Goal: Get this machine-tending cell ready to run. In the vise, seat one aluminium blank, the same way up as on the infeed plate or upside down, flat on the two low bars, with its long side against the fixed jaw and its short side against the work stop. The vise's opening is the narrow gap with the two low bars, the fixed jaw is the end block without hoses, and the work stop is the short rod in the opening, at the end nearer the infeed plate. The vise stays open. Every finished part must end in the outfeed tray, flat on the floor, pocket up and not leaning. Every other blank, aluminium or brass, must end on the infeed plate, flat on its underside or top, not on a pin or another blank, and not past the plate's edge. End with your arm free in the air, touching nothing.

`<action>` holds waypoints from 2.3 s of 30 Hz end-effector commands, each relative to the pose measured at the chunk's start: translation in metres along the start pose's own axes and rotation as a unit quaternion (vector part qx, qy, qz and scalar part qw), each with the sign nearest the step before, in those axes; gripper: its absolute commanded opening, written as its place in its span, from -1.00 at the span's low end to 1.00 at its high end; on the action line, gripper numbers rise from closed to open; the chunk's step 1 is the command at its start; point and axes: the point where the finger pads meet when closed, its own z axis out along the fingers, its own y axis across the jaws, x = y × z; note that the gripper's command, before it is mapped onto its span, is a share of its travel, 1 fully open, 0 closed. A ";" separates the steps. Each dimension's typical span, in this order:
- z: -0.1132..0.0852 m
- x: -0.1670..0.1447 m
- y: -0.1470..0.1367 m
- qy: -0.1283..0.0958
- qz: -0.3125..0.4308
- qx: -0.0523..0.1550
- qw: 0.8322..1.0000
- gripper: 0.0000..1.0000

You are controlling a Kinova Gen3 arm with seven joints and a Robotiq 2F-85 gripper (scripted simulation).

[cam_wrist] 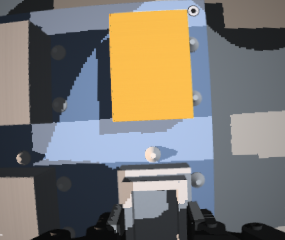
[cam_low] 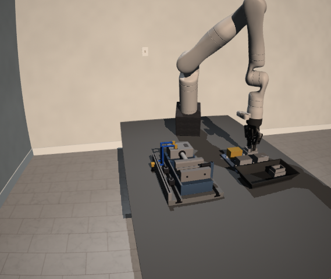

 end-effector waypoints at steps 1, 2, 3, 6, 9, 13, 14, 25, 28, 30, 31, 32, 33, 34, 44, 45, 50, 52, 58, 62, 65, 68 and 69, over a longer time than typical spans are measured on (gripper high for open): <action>0.000 0.000 0.000 0.000 0.000 0.000 1.000 -1.00; 0.000 0.000 0.000 0.000 0.000 0.000 1.000 -1.00; 0.000 0.000 0.000 0.000 0.000 0.000 1.000 -1.00; 0.000 0.000 0.000 0.000 0.000 0.000 1.000 -1.00; -0.001 0.000 0.000 0.000 0.000 0.000 1.000 -1.00; -0.005 0.000 0.000 0.000 0.000 0.000 1.000 -1.00; -0.006 0.000 0.000 0.000 0.000 0.000 1.000 -1.00; -0.022 0.000 0.000 0.000 0.000 0.000 1.000 -1.00; -0.031 0.000 0.000 0.000 0.000 0.000 1.000 -1.00; -0.038 0.000 0.000 0.000 0.000 0.000 1.000 -1.00; -0.042 0.000 0.000 0.000 0.000 0.000 1.000 -1.00; -0.046 0.000 0.000 0.000 0.000 0.000 1.000 -1.00; -0.050 0.000 0.000 0.000 0.000 0.000 1.000 -1.00; -0.055 0.000 0.000 0.000 0.000 0.000 1.000 -1.00; -0.089 0.000 0.000 0.000 0.000 0.000 1.000 -1.00; -0.092 0.000 0.000 0.000 0.000 0.000 1.000 -1.00; -0.107 0.000 0.000 0.000 0.000 0.000 1.000 -1.00; -0.111 0.000 0.000 0.000 0.000 0.000 1.000 -1.00; -0.116 0.000 0.000 0.000 0.000 0.000 1.000 -1.00; -0.118 0.000 0.000 0.000 0.000 0.000 1.000 -1.00; -0.118 0.000 0.000 0.000 0.000 0.000 1.000 -1.00; -0.118 0.000 0.000 0.000 0.000 0.000 1.000 -1.00; -0.118 0.000 0.000 0.000 0.000 0.000 1.000 -1.00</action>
